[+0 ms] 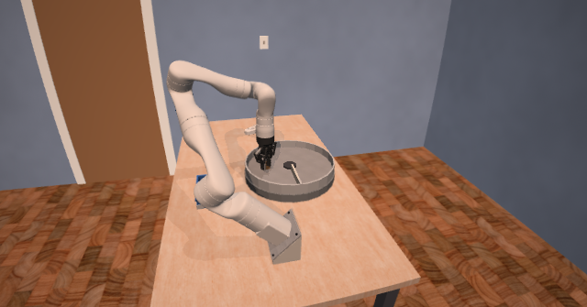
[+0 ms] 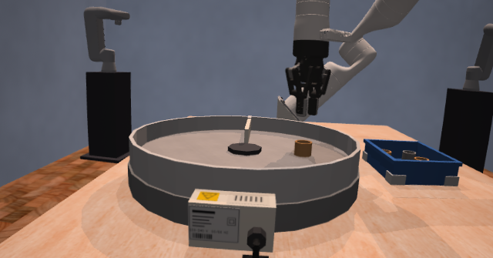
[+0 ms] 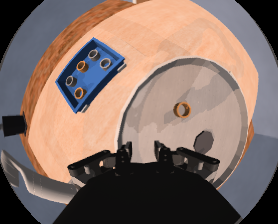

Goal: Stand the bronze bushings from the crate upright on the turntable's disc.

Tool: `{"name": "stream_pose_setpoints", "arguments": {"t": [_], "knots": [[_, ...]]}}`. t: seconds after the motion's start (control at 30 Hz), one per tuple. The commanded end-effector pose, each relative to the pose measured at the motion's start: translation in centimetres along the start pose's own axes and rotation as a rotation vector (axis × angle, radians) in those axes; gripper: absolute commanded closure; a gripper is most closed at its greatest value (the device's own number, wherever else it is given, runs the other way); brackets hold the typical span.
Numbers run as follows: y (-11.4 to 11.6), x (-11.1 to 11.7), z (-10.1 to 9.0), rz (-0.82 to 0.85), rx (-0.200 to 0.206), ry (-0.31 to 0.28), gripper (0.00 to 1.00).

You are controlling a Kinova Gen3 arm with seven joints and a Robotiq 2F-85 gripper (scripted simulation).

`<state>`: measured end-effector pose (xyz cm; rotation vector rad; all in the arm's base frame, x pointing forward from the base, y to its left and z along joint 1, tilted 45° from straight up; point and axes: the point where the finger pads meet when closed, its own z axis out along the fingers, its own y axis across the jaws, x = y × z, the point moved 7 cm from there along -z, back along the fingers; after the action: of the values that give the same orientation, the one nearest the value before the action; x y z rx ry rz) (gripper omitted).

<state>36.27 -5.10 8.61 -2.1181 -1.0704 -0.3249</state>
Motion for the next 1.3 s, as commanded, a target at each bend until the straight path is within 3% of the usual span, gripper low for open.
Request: {"name": "stream_pose_setpoints", "arguments": {"t": [0.0, 0.33, 0.4, 0.77, 1.27], "knots": [[-1.7, 2.3, -0.3, -0.034, -0.007, 0.000, 0.61], [-7.9, 9.3, -0.4, -0.088, -0.009, -0.001, 0.61], [-7.9, 9.3, -0.4, -0.088, -0.009, -0.001, 0.61], [-14.2, 16.1, -0.3, -0.144, -0.009, -0.002, 0.61], [-17.4, 19.5, -0.3, -0.172, -0.009, -0.002, 0.61]]}}
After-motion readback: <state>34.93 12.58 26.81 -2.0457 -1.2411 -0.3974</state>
